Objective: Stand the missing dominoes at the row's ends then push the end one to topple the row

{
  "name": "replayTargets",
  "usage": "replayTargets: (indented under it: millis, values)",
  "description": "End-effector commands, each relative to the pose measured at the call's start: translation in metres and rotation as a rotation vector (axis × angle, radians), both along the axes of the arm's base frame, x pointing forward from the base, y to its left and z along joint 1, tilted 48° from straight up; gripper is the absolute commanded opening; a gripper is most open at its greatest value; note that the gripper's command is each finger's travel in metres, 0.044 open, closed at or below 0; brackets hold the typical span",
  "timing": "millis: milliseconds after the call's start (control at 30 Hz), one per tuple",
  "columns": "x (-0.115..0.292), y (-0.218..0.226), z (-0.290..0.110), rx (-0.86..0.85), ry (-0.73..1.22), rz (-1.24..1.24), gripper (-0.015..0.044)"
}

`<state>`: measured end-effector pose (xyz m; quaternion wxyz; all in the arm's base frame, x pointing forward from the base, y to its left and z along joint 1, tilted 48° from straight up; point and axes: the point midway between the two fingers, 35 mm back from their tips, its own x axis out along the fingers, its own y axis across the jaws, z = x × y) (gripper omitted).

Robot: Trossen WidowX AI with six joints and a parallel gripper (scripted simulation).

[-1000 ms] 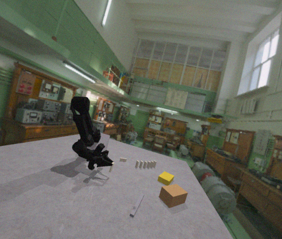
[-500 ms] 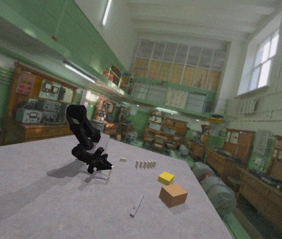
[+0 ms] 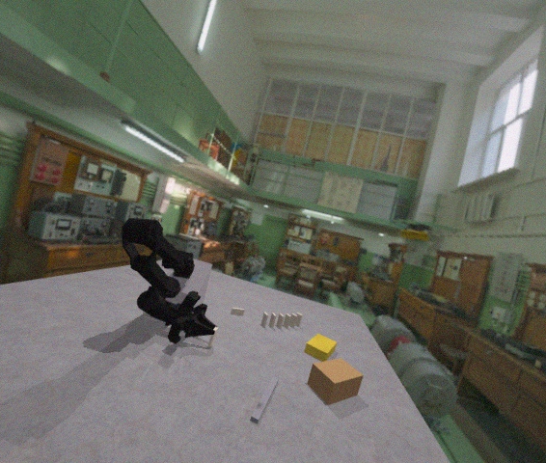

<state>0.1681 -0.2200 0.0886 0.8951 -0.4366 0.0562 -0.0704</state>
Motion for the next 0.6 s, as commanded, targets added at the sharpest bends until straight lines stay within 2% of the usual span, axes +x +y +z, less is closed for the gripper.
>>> replayTargets:
  millis: [0, 133, 567]
  values:
    - [0.0002, -0.0002, -0.0019, 0.0, 0.0, 0.007, 0.0107]
    - [0.0002, -0.0002, -0.0019, 0.0, 0.0, 0.007, 0.0107]
    - [0.0002, -0.0002, -0.0019, 0.0, 0.0, 0.007, 0.044]
